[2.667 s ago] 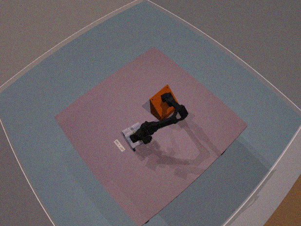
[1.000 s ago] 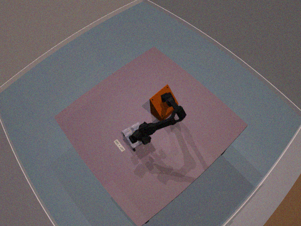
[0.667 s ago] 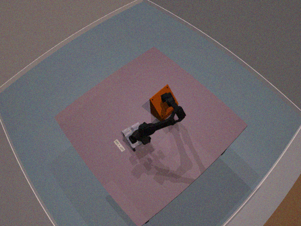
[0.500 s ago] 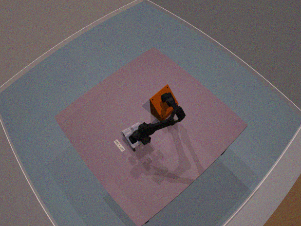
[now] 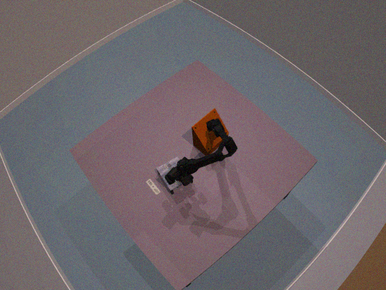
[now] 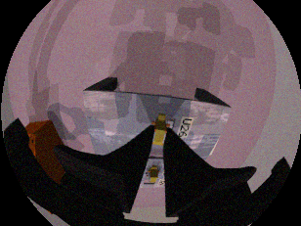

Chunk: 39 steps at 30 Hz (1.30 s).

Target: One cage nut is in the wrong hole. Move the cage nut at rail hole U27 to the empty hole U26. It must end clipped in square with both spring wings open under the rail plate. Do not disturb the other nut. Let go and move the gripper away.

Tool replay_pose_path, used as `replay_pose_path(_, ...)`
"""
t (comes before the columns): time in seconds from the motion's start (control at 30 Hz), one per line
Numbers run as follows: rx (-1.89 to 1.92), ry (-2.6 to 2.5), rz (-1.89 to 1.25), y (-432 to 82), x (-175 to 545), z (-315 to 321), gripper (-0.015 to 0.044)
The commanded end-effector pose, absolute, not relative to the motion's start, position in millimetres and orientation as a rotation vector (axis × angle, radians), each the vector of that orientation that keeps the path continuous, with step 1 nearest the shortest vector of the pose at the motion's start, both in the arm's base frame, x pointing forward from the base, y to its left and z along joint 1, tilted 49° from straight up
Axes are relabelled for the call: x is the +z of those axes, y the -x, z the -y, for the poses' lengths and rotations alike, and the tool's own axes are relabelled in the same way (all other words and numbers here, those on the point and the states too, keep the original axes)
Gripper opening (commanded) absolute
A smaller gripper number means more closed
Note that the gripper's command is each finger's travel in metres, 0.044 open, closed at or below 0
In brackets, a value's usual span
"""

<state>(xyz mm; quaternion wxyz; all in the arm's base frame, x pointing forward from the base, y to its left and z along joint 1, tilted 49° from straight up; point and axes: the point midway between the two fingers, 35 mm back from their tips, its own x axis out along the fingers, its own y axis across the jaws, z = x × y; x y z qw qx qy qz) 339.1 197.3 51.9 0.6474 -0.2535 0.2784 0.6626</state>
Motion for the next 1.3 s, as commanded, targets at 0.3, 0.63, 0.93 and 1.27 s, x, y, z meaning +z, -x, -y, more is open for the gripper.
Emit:
replay_pose_path(0.3, 1.527, 0.572, -0.635, -340.4, 52.2, -197.9, 0.0024)
replay_pose_path(0.63, 1.543, 0.569, -0.641, -341.1, 51.9, -198.0, 0.0024)
replay_pose_path(0.93, 1.558, 0.566, -0.646, -341.7, 51.8, -198.2, 0.0024)
replay_pose_path(1.27, 1.571, 0.563, -0.651, -342.3, 51.5, -198.2, 0.0024)
